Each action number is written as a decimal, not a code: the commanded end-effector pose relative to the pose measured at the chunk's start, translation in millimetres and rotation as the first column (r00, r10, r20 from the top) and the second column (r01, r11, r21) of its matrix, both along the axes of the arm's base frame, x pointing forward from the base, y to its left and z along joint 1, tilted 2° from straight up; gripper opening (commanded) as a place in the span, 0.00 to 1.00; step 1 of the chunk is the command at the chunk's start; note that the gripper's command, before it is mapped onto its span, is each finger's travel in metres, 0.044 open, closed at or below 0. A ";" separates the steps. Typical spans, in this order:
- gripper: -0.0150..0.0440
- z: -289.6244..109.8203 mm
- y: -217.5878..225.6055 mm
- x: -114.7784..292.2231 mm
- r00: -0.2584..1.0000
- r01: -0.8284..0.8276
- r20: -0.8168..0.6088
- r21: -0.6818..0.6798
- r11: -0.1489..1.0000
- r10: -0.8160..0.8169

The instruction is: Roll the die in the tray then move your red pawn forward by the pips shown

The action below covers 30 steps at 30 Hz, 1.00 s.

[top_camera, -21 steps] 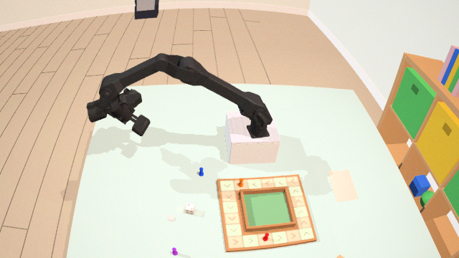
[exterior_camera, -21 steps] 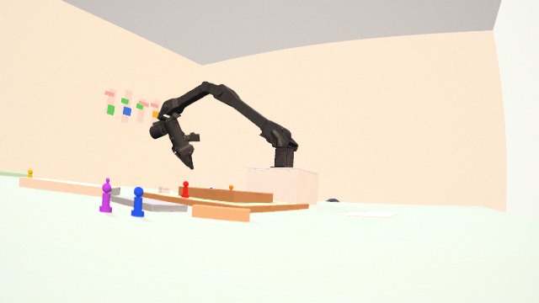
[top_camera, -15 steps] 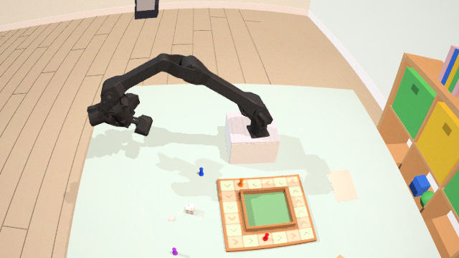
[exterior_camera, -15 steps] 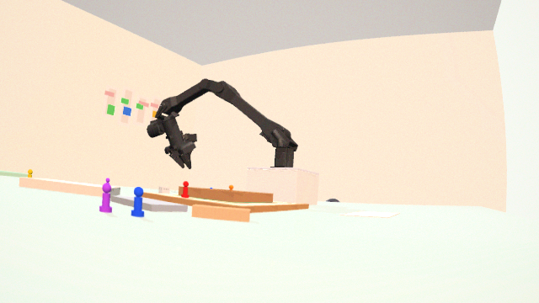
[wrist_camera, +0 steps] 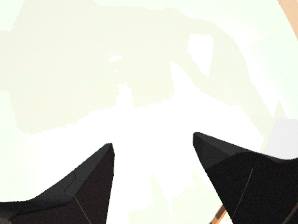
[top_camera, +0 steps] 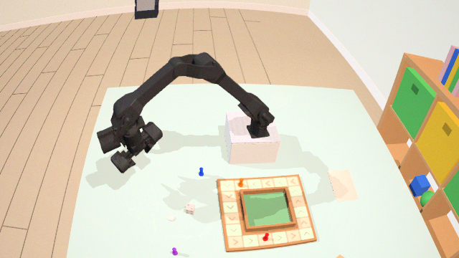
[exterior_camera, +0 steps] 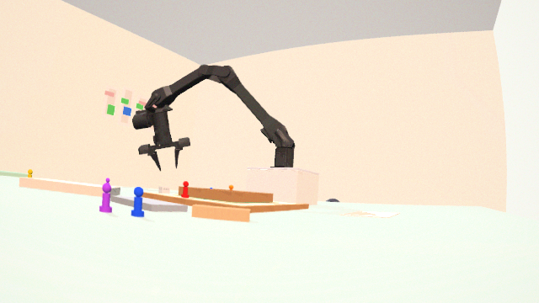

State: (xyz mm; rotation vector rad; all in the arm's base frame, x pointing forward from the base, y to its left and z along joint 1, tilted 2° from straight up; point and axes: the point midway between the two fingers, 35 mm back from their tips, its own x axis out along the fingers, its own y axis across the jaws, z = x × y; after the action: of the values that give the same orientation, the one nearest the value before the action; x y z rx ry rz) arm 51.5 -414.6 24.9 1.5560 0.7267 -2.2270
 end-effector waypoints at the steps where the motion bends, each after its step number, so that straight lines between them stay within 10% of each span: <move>1: 0.72 -11.5 34.1 63.1 0.798 -0.600 0.146 0.110 0.792 0.584; 11: 0.72 -23.1 84.7 127.3 0.163 -0.986 0.289 0.089 0.142 0.943; 19: 0.72 -31.9 135.8 165.4 -0.446 -0.880 0.328 0.009 -0.475 0.833; 30: 0.72 -32.5 136.8 165.8 -0.504 -0.846 0.327 0.001 -0.533 0.800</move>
State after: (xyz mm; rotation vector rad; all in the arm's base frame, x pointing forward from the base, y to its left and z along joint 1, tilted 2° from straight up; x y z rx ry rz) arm 216.0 -280.6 -7.2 0.3137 1.5534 -0.3742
